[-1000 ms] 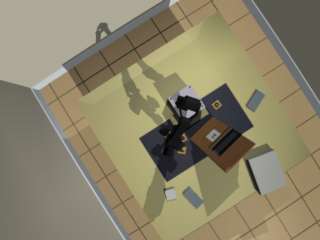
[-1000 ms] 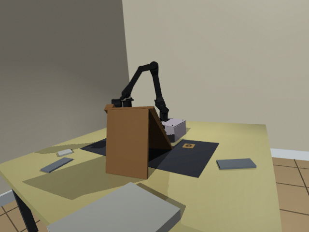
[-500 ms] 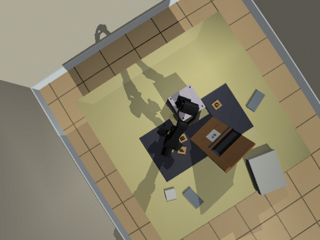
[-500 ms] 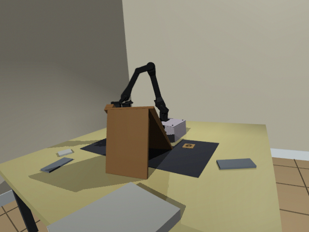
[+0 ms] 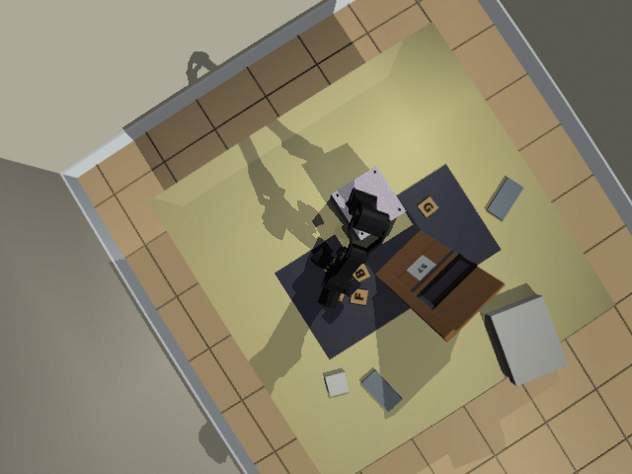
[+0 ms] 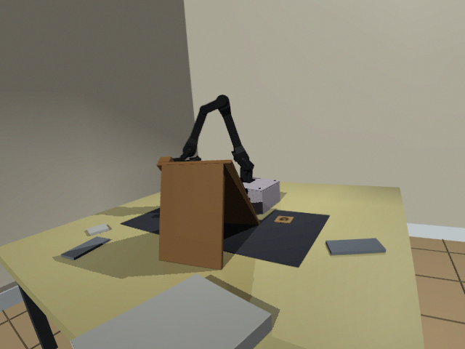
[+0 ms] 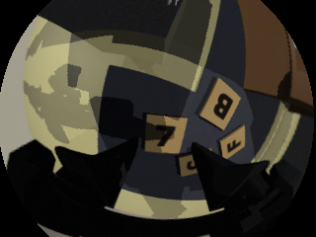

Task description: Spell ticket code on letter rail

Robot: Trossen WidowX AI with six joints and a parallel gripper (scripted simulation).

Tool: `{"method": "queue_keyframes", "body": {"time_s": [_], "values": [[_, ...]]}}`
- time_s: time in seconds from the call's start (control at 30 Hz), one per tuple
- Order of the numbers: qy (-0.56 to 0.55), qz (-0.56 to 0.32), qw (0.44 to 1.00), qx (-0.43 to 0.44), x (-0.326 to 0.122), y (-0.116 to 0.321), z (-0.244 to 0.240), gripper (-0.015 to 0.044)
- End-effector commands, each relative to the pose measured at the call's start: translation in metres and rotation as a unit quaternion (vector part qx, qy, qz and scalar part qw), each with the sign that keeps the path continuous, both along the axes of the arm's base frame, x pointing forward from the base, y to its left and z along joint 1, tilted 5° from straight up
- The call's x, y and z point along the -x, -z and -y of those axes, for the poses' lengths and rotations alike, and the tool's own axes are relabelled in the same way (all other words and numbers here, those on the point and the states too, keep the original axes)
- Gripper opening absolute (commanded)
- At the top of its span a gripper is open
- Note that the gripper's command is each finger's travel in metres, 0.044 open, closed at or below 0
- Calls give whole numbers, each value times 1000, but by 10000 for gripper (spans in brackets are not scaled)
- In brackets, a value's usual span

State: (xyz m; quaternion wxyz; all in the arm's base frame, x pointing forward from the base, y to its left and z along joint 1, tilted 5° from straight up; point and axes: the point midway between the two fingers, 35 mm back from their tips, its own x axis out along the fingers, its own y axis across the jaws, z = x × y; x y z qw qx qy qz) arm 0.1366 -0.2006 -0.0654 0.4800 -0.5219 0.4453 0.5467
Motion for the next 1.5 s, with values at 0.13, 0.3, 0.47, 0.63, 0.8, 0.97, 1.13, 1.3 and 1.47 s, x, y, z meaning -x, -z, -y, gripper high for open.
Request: {"method": "queue_keyframes", "body": {"time_s": [0.13,0.3,0.47,0.63,0.8,0.97,1.13,1.3,1.47], "values": [[0,-2,1000,0,0,4,0,340],[0,-2,1000,0,0,11,-1,340],[0,-2,1000,0,1,19,-1,340],[0,-2,1000,0,1,20,-2,340],[0,-2,1000,0,1,20,-2,340],[0,-2,1000,0,1,20,-2,340],[0,-2,1000,0,1,20,-2,300],[0,-2,1000,0,1,20,-2,267],[0,-2,1000,0,0,20,-2,234]]}}
